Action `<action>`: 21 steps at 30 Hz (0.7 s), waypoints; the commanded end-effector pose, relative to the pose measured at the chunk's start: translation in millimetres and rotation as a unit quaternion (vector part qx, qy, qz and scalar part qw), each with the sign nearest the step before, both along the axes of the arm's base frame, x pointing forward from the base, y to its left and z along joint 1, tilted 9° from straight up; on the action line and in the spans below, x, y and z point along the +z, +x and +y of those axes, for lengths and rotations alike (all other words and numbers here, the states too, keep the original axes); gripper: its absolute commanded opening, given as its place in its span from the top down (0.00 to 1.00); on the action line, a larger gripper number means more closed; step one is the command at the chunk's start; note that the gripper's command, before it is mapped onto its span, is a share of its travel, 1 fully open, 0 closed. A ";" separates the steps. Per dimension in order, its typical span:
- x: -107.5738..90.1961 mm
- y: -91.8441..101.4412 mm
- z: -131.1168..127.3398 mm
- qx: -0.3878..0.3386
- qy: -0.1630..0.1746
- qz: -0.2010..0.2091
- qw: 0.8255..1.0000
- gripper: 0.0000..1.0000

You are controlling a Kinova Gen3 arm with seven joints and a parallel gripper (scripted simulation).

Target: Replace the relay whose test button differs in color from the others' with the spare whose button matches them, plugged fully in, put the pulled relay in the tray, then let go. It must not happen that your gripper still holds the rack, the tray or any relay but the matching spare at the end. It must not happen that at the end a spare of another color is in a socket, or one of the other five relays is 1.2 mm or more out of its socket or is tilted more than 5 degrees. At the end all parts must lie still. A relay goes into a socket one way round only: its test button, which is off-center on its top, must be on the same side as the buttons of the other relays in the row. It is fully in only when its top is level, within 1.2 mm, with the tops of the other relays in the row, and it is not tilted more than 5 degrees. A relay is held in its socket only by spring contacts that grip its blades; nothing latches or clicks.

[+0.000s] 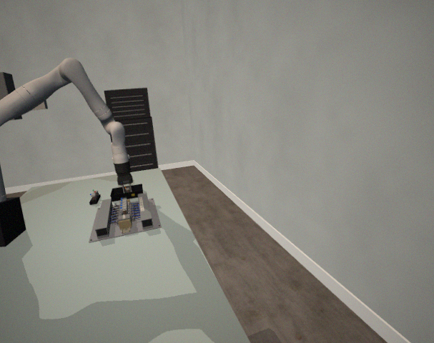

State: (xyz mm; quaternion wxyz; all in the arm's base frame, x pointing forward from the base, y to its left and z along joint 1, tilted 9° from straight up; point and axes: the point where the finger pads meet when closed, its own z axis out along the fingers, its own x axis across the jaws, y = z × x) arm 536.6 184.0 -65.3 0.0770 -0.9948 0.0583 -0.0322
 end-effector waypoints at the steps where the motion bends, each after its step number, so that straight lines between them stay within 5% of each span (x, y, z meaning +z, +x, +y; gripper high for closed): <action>1: -1.5 -1.8 -0.1 0.000 0.000 0.002 1.000 1.00; 15: -8.0 -10.1 -0.5 0.002 -0.002 0.009 1.000 1.00; 16: 0.3 -0.4 -0.1 -0.001 0.000 -0.002 1.000 0.00; 21: 0.3 -0.4 -0.1 -0.001 0.000 -0.002 1.000 0.00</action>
